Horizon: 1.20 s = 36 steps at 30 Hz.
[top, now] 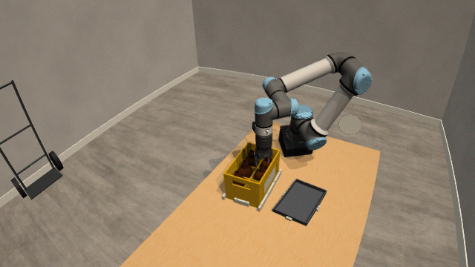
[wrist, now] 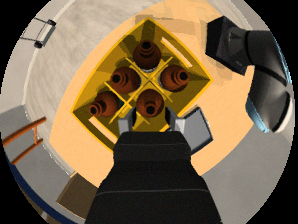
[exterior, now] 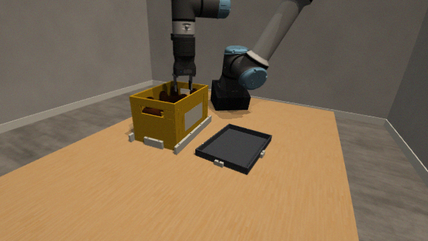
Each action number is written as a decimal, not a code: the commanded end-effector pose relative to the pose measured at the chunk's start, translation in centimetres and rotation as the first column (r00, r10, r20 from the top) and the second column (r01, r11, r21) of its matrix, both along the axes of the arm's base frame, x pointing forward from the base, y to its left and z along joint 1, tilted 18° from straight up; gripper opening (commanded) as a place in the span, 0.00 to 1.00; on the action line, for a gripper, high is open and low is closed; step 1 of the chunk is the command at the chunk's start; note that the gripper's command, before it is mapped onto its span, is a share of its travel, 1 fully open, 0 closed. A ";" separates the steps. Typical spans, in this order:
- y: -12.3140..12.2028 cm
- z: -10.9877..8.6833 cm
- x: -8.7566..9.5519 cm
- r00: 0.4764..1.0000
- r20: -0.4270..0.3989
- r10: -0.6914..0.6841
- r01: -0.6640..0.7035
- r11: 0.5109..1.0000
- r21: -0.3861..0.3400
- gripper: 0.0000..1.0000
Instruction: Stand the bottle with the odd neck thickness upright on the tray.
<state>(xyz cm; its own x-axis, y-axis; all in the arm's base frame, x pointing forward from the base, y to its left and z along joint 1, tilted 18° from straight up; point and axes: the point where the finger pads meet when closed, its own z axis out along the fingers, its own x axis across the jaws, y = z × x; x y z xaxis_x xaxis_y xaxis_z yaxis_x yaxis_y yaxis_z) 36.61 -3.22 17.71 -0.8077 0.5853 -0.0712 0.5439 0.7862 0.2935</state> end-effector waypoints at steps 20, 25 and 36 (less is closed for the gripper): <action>0.0 -0.3 0.1 1.000 0.001 0.000 0.000 1.000 -0.001 1.00; 0.1 -0.7 0.2 1.000 0.001 0.000 0.000 1.000 -0.001 1.00; 0.3 -1.6 0.4 1.000 0.001 0.000 0.000 1.000 -0.001 1.00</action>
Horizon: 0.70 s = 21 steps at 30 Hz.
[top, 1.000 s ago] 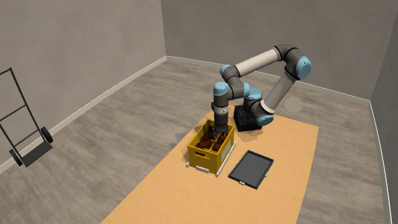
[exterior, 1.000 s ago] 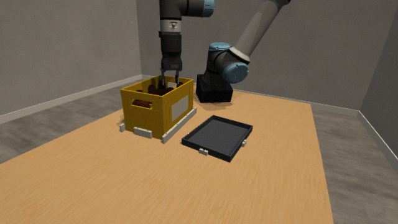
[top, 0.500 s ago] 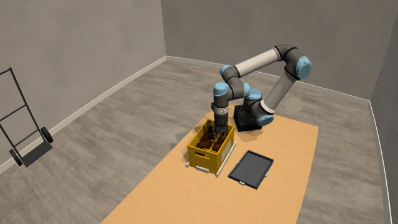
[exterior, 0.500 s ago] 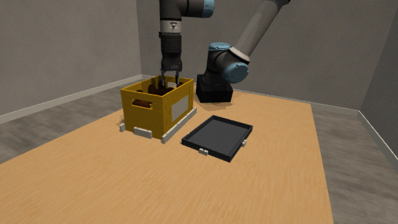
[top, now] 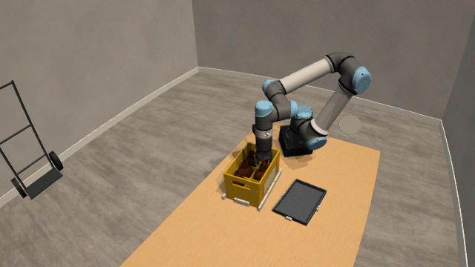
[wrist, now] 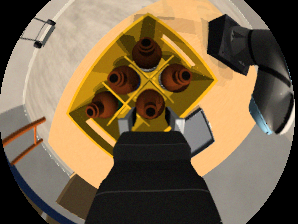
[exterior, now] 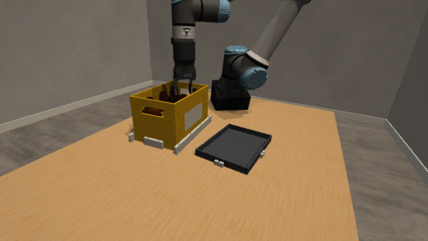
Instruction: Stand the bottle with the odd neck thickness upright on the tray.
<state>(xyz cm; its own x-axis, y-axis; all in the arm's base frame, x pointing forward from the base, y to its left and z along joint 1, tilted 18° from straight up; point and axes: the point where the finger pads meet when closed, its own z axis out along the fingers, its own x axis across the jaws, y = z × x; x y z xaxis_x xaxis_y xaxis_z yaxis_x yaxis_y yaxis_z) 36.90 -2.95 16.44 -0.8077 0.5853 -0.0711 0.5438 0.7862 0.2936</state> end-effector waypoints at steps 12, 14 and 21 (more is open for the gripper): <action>0.3 -1.6 0.4 1.000 0.001 0.000 0.000 1.000 -0.001 1.00; 0.3 -1.7 0.5 1.000 0.001 0.000 0.000 1.000 -0.001 1.00; 0.4 -2.1 0.6 1.000 0.001 0.000 0.000 1.000 -0.001 1.00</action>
